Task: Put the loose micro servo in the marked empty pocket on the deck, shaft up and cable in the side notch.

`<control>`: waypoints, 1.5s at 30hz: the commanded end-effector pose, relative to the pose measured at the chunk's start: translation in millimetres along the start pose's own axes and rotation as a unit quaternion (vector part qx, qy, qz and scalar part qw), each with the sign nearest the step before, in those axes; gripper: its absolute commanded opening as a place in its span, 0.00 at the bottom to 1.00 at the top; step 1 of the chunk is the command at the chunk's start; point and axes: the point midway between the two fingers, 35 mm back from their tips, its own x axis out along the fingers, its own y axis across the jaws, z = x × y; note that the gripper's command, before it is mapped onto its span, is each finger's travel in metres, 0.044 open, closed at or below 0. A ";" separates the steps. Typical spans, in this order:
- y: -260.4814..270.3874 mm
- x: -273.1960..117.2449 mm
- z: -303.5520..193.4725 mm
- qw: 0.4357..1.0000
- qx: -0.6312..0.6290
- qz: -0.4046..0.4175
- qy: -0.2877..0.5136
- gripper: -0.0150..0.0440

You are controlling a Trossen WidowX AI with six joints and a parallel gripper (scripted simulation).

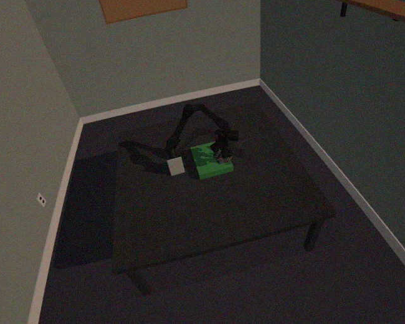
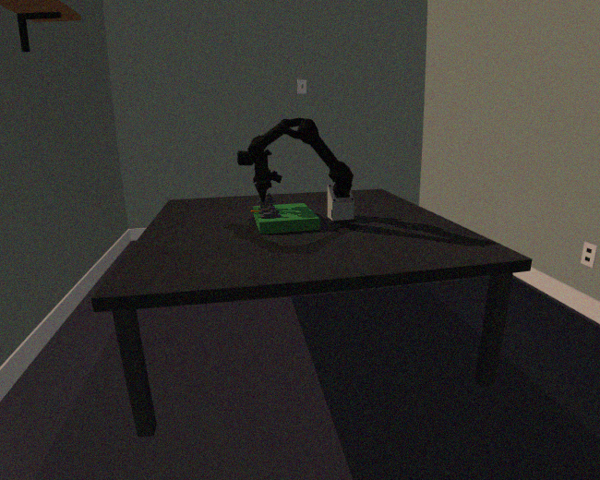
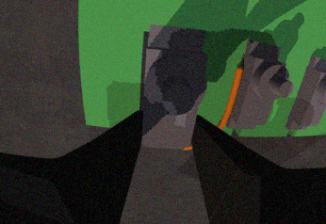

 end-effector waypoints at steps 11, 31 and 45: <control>-0.2 11.8 0.6 1.000 0.003 -0.002 0.001 0.25; -0.4 27.9 0.6 1.000 0.003 -0.002 0.001 0.25; -0.3 29.9 0.3 1.000 0.003 -0.002 0.001 0.57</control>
